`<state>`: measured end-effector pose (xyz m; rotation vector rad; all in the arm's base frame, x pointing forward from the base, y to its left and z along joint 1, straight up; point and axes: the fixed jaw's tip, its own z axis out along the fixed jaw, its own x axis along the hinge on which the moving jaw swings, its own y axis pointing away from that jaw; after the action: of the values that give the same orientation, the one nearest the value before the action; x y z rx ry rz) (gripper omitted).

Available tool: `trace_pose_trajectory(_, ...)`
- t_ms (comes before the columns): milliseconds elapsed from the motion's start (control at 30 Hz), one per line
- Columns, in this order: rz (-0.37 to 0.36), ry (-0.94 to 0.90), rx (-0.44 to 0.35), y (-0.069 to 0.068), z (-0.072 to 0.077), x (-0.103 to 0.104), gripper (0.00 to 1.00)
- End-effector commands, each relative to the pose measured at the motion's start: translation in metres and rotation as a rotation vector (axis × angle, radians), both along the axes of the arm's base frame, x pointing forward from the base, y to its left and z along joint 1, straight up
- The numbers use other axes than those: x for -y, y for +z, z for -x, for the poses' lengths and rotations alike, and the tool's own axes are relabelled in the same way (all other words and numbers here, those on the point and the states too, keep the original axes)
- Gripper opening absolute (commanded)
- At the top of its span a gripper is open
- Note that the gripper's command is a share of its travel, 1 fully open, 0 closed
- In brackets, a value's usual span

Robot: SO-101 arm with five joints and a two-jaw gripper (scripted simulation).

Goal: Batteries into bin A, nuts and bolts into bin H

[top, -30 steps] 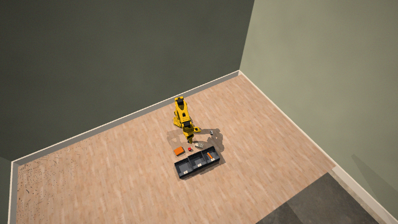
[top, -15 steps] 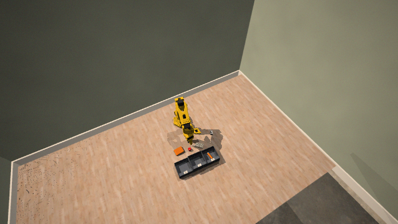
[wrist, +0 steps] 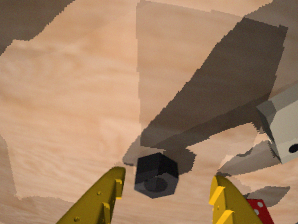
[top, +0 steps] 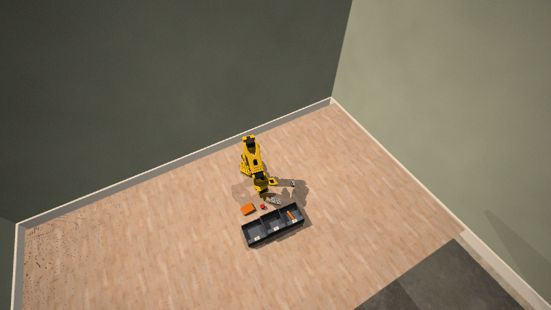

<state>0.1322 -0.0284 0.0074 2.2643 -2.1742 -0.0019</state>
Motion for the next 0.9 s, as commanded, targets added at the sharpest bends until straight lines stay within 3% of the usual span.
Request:
trace_pose_trajectory(0,0.000,0.000,0.009,0.0003,-0.0010,0.0014,0.23)
trace_pose_trajectory(867,0.000,0.000,0.009,0.0003,-0.0010,0.0014,0.17)
